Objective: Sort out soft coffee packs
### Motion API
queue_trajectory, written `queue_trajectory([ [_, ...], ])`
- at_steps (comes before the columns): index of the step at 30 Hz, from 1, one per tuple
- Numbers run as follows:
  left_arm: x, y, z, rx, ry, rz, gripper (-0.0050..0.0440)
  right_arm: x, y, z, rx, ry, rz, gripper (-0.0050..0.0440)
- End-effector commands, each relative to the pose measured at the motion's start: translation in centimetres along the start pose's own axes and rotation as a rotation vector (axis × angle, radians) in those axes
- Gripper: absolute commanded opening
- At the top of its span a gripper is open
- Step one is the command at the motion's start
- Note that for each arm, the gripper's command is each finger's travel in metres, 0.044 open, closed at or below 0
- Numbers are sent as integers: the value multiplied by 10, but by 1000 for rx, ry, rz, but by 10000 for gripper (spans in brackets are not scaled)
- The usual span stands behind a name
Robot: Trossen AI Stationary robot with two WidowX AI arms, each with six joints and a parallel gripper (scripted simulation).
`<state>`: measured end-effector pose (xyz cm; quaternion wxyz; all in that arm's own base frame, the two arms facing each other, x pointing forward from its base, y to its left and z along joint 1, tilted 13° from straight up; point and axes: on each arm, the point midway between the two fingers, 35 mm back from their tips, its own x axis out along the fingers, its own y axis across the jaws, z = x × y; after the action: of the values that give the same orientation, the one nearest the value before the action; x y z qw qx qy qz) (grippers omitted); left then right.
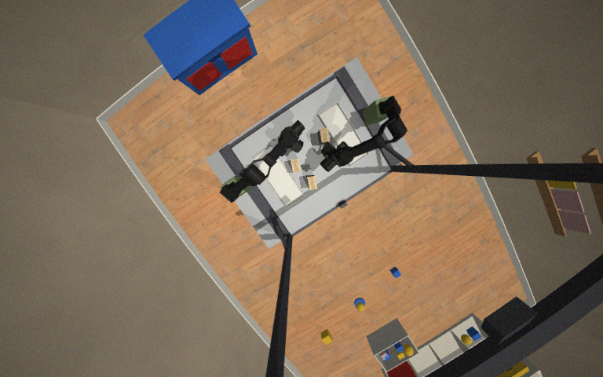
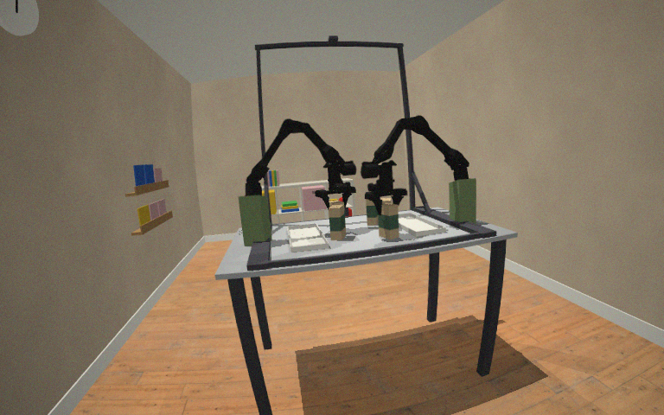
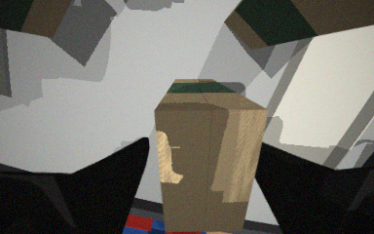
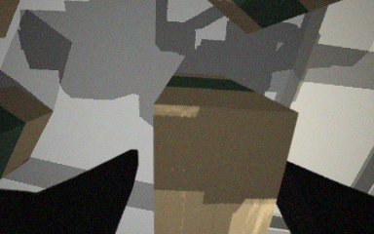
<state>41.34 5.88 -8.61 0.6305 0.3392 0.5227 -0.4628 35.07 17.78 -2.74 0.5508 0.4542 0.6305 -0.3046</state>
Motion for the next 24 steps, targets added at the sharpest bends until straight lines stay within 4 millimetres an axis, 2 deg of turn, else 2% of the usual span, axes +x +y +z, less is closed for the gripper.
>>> queue_trajectory([
  [1,3,3,1,-2,-2,12,365,0,5,-1,-1,-3,20,366],
  [12,15,4,1,-2,-2,12,365,12,5,-1,0,-3,20,366],
  [24,15,4,1,-2,-2,12,365,17,5,-1,0,-3,20,366],
])
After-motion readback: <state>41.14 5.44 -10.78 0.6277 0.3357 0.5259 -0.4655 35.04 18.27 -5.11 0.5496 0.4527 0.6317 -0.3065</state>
